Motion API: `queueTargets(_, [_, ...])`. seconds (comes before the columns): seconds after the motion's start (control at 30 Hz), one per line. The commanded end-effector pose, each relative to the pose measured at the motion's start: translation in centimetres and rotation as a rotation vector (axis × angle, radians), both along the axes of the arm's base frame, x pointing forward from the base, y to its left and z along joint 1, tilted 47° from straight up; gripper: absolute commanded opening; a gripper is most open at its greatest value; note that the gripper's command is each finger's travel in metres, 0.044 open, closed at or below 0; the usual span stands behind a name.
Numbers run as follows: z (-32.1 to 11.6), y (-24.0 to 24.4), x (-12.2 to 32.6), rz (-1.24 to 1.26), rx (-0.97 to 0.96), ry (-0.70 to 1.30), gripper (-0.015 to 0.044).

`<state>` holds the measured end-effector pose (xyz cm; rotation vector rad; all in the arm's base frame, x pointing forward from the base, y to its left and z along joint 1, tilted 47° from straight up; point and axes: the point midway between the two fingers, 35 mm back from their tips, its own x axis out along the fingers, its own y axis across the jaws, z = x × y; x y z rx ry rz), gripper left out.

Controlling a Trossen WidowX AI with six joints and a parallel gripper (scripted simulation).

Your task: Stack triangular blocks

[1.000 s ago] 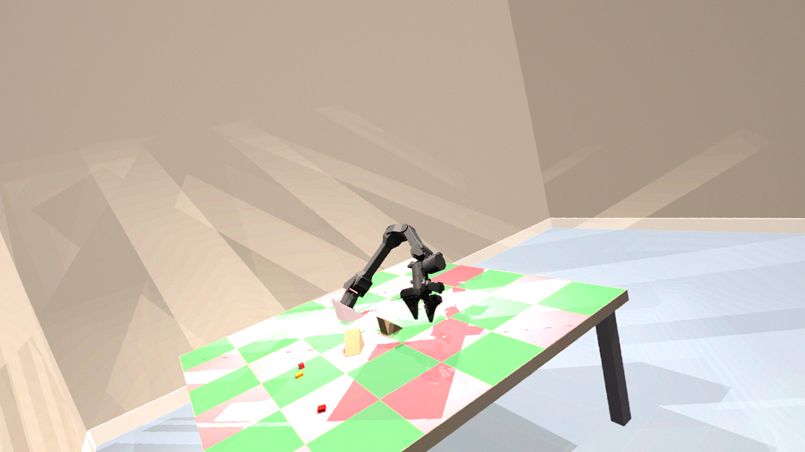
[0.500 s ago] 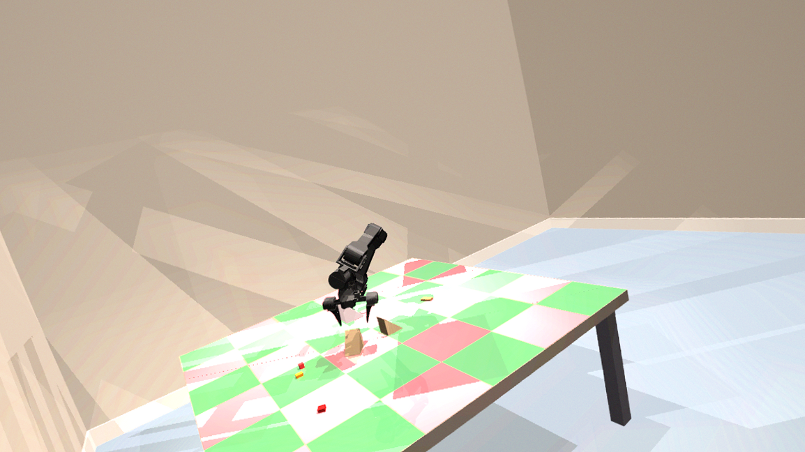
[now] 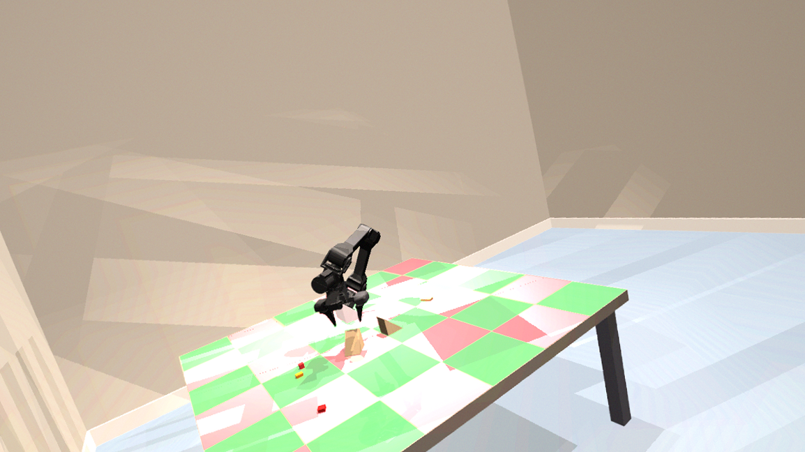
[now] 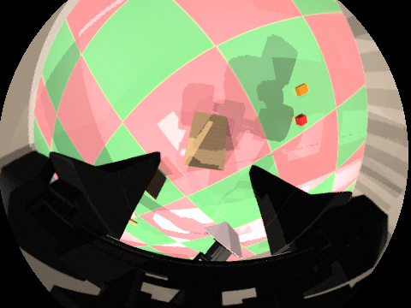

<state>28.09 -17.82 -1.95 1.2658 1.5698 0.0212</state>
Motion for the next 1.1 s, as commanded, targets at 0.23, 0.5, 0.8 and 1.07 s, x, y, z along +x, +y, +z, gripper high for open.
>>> queueTargets(0.23, [-1.4, 1.2, 0.4, -0.008, 0.005, 0.002, 0.0440])
queueTargets(0.5, [-2.3, 2.1, 0.6, -0.007, 0.006, 0.005, 0.0440])
queueTargets(0.8, [-3.2, 3.1, 0.8, -0.007, 0.007, 0.006, 0.0440])
queueTargets(1.07, [-4.1, 4.1, 0.9, -0.007, 0.007, 0.005, 0.0440])
